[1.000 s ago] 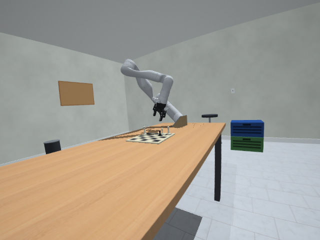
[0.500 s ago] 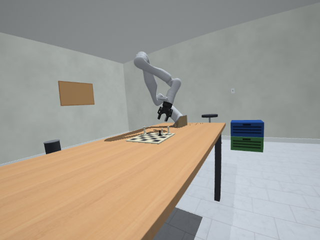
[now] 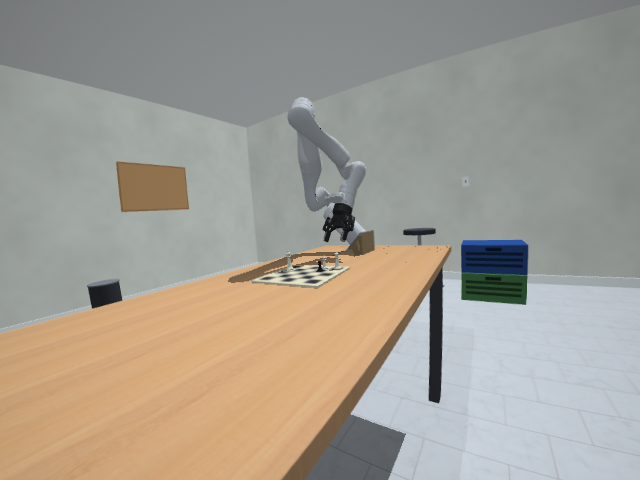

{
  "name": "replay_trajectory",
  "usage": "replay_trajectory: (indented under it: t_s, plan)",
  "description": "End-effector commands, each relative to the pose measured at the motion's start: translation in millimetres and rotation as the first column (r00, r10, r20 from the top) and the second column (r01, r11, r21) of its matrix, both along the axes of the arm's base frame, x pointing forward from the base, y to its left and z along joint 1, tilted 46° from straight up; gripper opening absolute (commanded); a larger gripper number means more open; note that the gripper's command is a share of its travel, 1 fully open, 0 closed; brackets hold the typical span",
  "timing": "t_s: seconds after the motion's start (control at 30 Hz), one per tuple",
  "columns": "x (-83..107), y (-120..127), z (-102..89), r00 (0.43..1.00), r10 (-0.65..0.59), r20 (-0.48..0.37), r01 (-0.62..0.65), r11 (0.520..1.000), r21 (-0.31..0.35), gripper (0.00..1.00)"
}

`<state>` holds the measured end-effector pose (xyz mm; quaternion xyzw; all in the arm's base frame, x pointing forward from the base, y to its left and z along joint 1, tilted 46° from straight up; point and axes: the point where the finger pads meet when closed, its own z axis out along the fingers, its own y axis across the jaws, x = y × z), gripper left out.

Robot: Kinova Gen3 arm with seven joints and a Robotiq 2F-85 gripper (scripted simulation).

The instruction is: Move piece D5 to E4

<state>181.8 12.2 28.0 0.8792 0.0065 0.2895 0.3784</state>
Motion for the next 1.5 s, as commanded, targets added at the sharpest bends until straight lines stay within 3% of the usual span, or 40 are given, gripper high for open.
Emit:
replay_trajectory:
  t_s: [0.0,0.53,1.47]
  plan:
    - [-2.8,3,-3.7,0.999,0.039,-0.009,-0.039,0.999,0.007,1.0]
    - [-8.3,13,-16.0,0.997,0.081,-0.011,-0.08,0.994,0.072,1.0]
    - [-8.8,13,-17.0,0.996,0.084,-0.012,-0.083,0.994,0.077,1.0]
